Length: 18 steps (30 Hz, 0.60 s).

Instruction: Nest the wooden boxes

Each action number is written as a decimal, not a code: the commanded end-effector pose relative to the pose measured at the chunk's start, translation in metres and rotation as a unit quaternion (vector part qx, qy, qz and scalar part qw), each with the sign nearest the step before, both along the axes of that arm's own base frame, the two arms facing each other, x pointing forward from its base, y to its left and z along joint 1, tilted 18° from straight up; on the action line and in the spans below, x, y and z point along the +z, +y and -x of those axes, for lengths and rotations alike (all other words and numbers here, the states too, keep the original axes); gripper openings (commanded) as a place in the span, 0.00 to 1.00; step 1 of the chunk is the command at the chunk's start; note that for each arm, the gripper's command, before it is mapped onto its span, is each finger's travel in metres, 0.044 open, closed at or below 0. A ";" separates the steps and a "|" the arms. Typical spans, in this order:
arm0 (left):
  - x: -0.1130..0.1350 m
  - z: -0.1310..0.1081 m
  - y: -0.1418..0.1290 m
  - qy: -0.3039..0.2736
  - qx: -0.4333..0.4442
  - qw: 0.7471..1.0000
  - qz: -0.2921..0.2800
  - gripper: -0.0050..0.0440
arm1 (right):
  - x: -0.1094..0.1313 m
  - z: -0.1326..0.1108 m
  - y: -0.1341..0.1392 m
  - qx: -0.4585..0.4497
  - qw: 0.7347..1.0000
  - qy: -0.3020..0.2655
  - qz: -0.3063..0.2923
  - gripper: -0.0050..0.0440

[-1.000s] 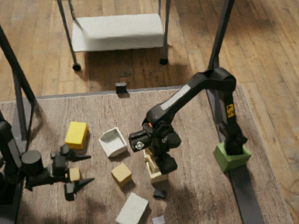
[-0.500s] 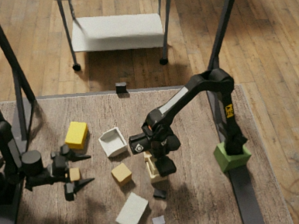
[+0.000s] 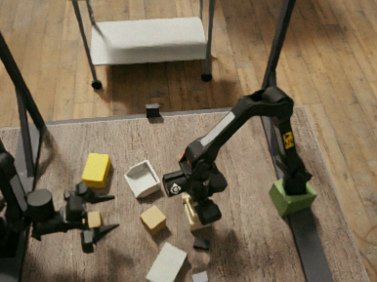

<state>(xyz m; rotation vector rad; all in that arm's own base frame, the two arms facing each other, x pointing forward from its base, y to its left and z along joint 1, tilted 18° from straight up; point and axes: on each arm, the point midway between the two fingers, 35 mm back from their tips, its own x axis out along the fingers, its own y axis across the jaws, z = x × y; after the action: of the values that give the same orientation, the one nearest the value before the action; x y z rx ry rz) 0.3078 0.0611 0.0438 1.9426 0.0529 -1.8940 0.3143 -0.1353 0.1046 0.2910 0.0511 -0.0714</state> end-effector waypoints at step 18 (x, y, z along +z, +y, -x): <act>0.001 -0.005 -0.001 -0.015 -0.004 1.000 -0.002 0.62 | 0.000 0.000 0.000 0.000 1.000 -0.001 -0.001 0.92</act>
<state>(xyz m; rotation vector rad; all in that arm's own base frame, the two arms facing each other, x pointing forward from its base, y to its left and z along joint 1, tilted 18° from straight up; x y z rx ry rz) 0.3082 0.0591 0.0393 1.9467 0.0446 -1.8930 0.3143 -0.1353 0.1046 0.2910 0.0511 -0.0714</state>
